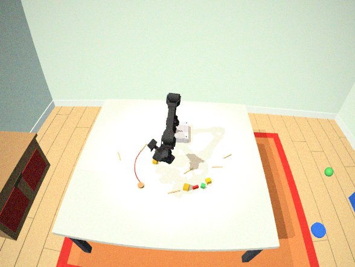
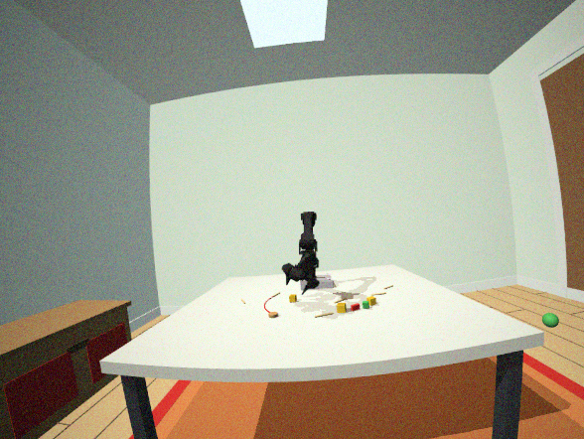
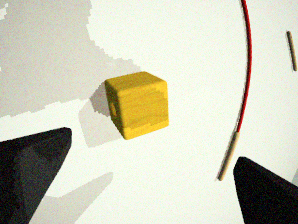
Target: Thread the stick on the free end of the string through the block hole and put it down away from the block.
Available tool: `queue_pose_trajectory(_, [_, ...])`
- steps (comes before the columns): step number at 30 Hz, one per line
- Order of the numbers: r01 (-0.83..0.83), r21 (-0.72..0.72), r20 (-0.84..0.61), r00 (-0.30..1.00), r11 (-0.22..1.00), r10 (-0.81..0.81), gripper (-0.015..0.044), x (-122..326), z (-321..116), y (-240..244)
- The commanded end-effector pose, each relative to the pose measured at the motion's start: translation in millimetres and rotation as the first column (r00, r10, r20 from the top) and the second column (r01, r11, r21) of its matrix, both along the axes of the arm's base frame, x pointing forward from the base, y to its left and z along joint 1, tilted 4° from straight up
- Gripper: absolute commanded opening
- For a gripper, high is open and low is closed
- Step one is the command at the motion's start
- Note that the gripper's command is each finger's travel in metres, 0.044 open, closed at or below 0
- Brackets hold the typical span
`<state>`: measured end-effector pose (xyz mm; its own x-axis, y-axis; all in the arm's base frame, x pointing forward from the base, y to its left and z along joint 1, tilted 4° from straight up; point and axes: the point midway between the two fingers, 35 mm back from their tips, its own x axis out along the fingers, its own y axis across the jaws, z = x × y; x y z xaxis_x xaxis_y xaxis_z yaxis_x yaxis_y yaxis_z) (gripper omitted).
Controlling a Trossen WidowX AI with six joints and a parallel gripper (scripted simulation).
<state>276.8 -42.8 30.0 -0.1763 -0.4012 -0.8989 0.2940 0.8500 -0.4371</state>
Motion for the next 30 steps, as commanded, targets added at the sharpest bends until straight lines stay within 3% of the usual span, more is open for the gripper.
queue_pose_trajectory(1, [-0.488,0.304,-0.064,0.846,0.818,0.529,0.044,-3.0,0.5,-8.2])
queue_pose_trajectory(8, [-0.793,0.439,0.067,0.498,0.422,0.865,0.044,-0.3,3.2,-15.8])
queue_pose_trajectory(17, [-0.912,0.394,0.222,-0.027,-0.115,0.975,0.044,3.8,9.2,-24.3])
queue_pose_trajectory(19, [-0.909,0.384,0.229,-0.075,-0.161,0.97,0.044,4.1,9.7,-25.0])
queue_pose_trajectory(30, [-0.909,0.384,0.23,-0.076,-0.162,0.97,0.044,4.1,9.8,-25.0])
